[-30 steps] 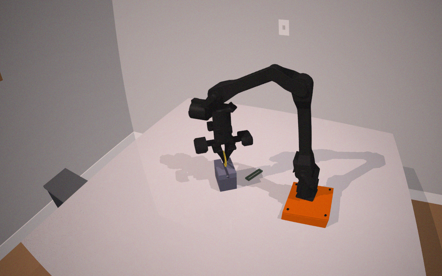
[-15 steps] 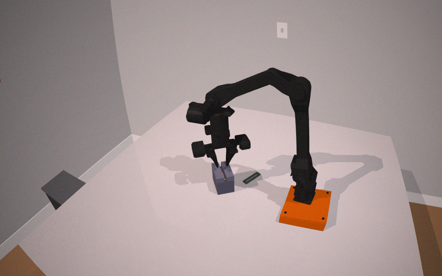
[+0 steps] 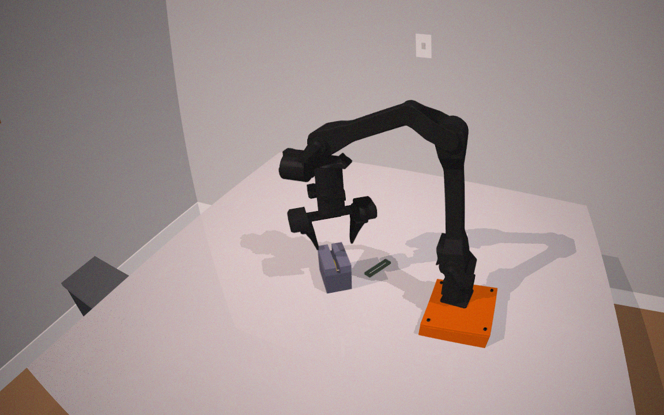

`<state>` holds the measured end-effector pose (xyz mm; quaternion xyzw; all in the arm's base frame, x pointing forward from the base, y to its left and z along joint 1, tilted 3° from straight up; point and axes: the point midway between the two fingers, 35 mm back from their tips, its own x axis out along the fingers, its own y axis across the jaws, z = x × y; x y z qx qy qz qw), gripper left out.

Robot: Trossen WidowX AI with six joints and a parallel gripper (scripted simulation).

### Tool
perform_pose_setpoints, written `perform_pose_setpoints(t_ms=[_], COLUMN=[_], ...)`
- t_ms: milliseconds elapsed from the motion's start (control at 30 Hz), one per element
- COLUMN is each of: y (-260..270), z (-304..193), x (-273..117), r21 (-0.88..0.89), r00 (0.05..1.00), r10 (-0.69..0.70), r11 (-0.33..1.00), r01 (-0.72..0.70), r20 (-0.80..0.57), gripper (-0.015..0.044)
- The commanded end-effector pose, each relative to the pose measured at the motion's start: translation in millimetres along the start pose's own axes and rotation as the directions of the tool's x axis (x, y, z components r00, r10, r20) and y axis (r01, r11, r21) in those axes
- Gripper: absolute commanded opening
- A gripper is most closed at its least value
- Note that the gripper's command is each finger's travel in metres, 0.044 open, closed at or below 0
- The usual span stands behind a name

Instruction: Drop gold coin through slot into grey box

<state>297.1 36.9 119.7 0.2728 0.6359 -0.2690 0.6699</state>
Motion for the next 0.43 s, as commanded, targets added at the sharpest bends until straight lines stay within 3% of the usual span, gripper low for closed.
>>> perform_pose_setpoints(t_ms=[0, 100, 400], y=[0.5, -2.5, -2.5], z=[0.4, -1.9, -1.9], x=[-25.2, -46.6, -46.6], r21=[0.001, 0.0, 0.0], r00=[1.0, 1.0, 1.0], r10=[0.007, 0.002, 0.002], r11=[1.0, 1.0, 1.0], r01=[-0.007, -0.002, -0.002], r20=[0.006, 0.001, 0.001], gripper=[0.044, 0.044, 0.044])
